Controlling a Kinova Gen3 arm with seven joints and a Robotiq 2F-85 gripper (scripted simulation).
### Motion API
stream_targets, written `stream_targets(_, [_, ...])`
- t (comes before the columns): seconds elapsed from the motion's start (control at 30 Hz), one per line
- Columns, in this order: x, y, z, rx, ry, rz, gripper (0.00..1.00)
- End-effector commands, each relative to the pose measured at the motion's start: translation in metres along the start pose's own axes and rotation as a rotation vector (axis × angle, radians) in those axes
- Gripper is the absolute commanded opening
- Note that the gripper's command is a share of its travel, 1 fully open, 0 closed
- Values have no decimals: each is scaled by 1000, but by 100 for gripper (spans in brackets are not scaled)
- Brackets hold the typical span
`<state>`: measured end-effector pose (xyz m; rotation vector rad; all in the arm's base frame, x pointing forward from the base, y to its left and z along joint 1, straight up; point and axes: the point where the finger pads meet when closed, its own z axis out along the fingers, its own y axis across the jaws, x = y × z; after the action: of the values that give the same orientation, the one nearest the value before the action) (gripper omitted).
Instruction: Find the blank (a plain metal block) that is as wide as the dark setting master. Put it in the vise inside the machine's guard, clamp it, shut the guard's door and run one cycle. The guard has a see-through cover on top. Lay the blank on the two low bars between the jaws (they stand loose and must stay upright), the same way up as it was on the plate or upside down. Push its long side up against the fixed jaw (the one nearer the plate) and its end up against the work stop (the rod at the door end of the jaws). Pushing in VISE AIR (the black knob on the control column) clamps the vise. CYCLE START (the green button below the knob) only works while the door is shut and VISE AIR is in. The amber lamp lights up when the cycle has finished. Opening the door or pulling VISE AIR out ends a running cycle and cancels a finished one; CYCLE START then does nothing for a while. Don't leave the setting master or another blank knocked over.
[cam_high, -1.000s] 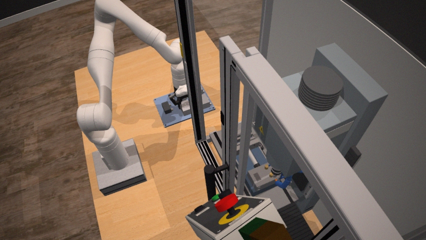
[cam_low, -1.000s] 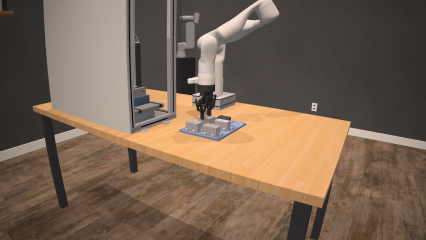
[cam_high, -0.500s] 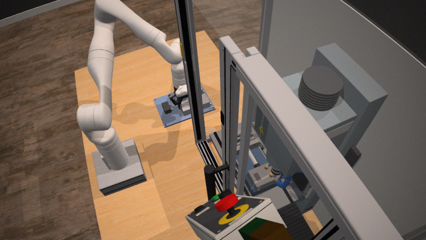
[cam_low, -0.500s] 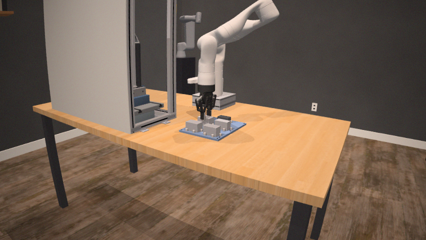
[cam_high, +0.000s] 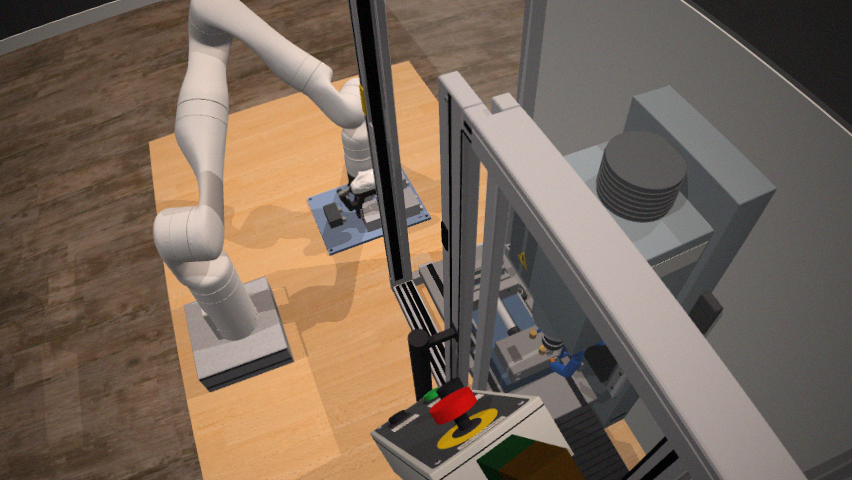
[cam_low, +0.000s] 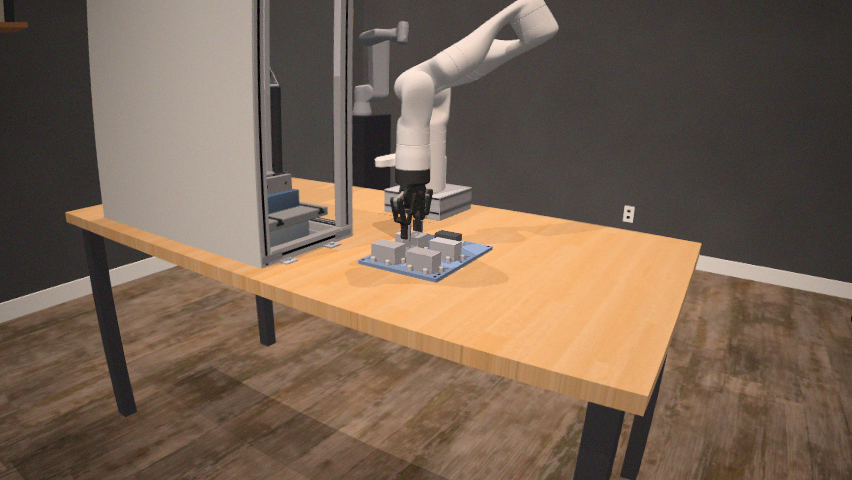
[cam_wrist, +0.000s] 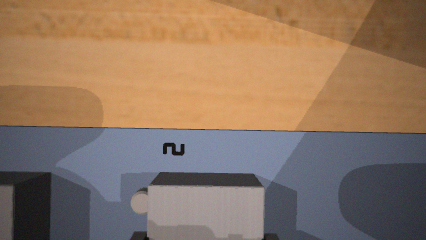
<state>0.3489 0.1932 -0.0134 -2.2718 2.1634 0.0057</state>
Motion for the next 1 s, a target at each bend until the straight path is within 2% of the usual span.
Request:
stream_targets(0.0, [0, 0, -1, 1, -1, 0, 10])
stream_targets(0.8, [0, 0, -1, 1, -1, 0, 10])
stream_targets(0.83, [0, 0, -1, 1, -1, 0, 100])
stream_targets(0.97, [0, 0, -1, 1, -1, 0, 100])
